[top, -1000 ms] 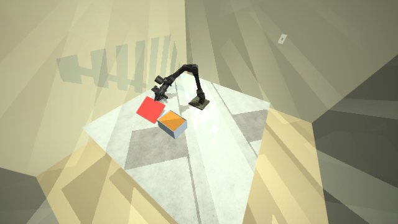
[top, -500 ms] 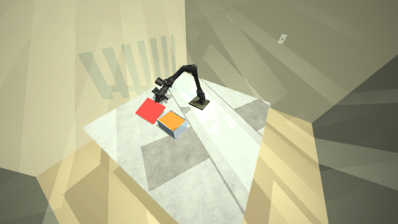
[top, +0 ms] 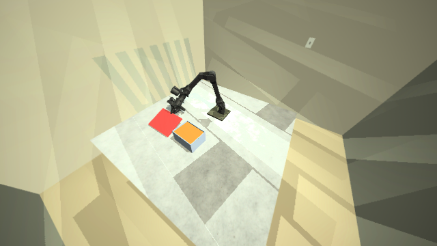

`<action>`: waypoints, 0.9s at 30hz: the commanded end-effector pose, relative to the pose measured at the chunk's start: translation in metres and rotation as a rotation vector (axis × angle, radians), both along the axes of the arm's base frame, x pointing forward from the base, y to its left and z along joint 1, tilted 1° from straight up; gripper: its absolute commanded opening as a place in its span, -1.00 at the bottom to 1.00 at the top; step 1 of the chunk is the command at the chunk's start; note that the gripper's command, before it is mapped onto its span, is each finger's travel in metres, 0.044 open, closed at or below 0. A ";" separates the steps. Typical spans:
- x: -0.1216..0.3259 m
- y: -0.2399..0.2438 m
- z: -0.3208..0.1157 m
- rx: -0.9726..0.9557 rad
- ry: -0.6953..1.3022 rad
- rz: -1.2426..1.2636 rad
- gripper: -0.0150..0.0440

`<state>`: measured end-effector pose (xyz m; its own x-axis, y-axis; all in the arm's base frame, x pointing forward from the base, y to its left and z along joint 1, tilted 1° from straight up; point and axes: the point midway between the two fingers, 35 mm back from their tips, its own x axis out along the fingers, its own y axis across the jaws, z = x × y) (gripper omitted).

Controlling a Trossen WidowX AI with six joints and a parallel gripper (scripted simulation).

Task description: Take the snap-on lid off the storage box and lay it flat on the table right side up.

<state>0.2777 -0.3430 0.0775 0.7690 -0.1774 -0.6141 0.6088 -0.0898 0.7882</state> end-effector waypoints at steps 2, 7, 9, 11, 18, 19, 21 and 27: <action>-0.001 0.005 -0.013 0.029 0.023 -0.003 -0.49; 0.000 0.000 -0.001 0.006 0.004 0.000 -0.40; 0.000 -0.001 0.002 0.023 0.019 -0.002 -0.22; 0.001 -0.001 0.002 0.028 0.023 -0.003 -0.05; 0.001 -0.001 0.002 0.028 0.023 -0.003 0.44; 0.000 0.000 0.002 0.028 0.023 -0.003 0.53; -0.004 0.002 0.000 0.029 0.024 -0.003 0.71; -0.017 0.005 -0.001 0.029 0.025 -0.003 1.00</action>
<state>0.2684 -0.3416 0.0789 0.7538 -0.1677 -0.6353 0.6264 -0.1088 0.7719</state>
